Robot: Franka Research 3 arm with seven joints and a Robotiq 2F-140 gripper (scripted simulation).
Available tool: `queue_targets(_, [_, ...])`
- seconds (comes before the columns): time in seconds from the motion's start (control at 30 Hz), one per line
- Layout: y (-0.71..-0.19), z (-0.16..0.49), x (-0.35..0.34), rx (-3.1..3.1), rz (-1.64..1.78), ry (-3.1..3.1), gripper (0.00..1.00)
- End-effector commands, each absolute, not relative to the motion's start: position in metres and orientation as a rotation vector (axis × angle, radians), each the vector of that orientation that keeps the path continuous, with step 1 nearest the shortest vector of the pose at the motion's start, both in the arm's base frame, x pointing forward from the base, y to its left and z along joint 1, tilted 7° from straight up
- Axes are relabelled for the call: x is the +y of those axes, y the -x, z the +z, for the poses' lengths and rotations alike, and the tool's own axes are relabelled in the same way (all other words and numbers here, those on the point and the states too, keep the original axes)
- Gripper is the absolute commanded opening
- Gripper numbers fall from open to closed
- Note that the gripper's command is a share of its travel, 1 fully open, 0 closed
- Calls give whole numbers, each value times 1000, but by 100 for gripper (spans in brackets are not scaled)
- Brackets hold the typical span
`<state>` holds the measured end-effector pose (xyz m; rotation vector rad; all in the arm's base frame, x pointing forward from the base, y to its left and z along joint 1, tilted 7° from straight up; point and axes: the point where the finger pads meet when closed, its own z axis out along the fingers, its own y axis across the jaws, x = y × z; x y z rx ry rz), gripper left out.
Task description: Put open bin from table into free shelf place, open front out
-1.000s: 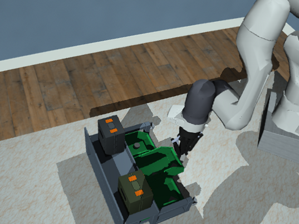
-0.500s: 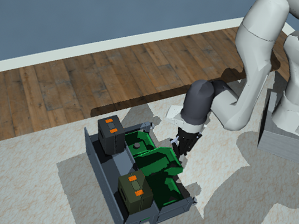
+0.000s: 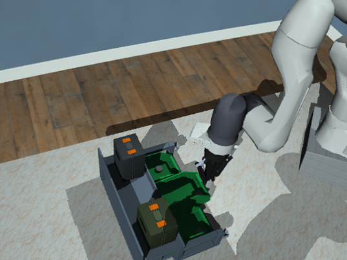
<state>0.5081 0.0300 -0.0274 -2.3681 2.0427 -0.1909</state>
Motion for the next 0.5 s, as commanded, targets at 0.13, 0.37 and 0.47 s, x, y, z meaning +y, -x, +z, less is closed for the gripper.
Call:
queue_targets(0.13, [-513, -27, 31, 2043, -186, 2370, 0])
queue_targets(0.37, [-516, -27, 31, 2043, -186, 2370, 0])
queue_targets(0.47, [-519, -27, 32, 2043, -187, 2370, 0])
